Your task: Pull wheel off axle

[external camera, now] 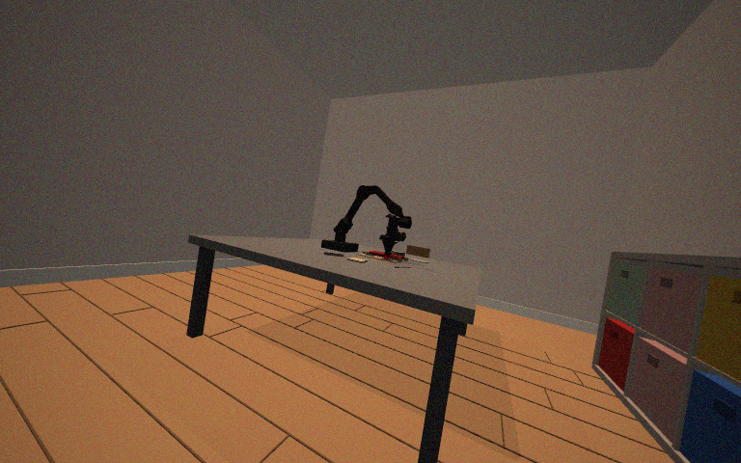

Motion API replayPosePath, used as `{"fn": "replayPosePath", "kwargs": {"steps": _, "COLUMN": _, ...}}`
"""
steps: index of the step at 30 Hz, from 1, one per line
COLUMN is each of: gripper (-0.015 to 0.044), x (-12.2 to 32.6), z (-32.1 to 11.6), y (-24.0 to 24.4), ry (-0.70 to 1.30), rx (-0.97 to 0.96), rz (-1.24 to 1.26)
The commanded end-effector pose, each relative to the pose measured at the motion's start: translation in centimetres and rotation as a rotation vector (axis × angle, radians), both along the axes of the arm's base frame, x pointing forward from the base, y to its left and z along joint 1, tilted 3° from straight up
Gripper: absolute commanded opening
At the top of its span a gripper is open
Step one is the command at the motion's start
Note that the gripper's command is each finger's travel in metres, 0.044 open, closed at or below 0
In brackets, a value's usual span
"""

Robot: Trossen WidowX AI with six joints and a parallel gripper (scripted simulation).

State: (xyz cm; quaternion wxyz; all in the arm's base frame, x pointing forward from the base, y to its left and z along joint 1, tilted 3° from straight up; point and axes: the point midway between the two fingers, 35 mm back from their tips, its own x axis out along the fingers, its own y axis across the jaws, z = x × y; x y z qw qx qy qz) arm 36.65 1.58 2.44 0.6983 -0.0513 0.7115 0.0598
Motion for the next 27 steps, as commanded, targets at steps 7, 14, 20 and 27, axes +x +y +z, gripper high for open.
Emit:
{"fn": "replayPosePath", "kwargs": {"steps": 7, "gripper": 0.0000, "x": 0.02, "z": 0.92, "y": -0.01, "ry": -0.005, "rx": 0.000, "rz": -0.001}}
{"fn": "replayPosePath", "kwargs": {"steps": 14, "gripper": 0.0000, "x": 0.03, "z": 1.15, "y": -0.01, "ry": -0.005, "rx": 0.000, "rz": -0.001}}
{"fn": "replayPosePath", "kwargs": {"steps": 20, "gripper": 0.0000, "x": 0.03, "z": 1.35, "y": -0.02, "ry": -0.005, "rx": 0.000, "rz": -0.001}}
{"fn": "replayPosePath", "kwargs": {"steps": 27, "gripper": 0.0000, "x": 0.03, "z": 1.58, "y": -0.02, "ry": -0.006, "rx": 0.000, "rz": -0.001}}
